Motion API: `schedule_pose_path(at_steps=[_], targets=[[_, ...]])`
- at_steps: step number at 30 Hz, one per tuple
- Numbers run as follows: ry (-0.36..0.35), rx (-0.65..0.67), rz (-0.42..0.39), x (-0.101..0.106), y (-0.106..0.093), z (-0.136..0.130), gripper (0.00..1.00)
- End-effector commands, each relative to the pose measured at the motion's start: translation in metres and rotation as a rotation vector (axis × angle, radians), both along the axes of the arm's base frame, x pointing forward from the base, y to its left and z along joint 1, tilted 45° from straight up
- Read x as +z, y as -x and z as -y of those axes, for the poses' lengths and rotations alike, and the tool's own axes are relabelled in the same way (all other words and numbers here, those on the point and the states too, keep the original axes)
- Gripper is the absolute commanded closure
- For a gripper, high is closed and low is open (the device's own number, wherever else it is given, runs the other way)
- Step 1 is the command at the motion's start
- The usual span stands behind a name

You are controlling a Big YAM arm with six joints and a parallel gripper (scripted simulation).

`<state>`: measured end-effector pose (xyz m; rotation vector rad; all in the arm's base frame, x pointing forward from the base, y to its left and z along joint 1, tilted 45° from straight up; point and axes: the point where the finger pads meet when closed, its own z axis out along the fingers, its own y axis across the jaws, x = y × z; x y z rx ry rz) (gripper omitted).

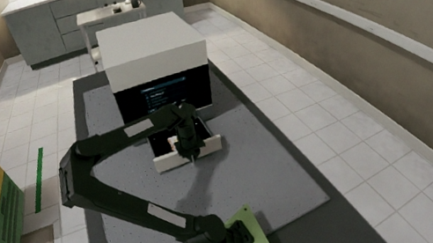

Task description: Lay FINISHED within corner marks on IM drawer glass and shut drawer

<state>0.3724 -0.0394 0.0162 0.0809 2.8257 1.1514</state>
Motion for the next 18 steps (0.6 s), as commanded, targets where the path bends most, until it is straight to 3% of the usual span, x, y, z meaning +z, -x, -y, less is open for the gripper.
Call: schedule_pose_path(at_steps=[1, 10, 11, 14, 17, 18], targets=[[-0.003, 0.007, -0.019, -0.005, 0.001, -0.007, 0.92], [-0.003, 0.007, -0.019, -0.005, 0.001, -0.007, 0.92], [0.007, -0.036, 0.037, 0.004, -0.004, 0.001, 0.92], [0.009, -0.115, 0.108, 0.004, -0.007, 0.006, 0.92], [0.002, -0.085, 0.095, 0.0, -0.011, -0.005, 0.92], [0.007, -0.085, 0.11, 0.002, -0.024, 0.0, 0.92]])
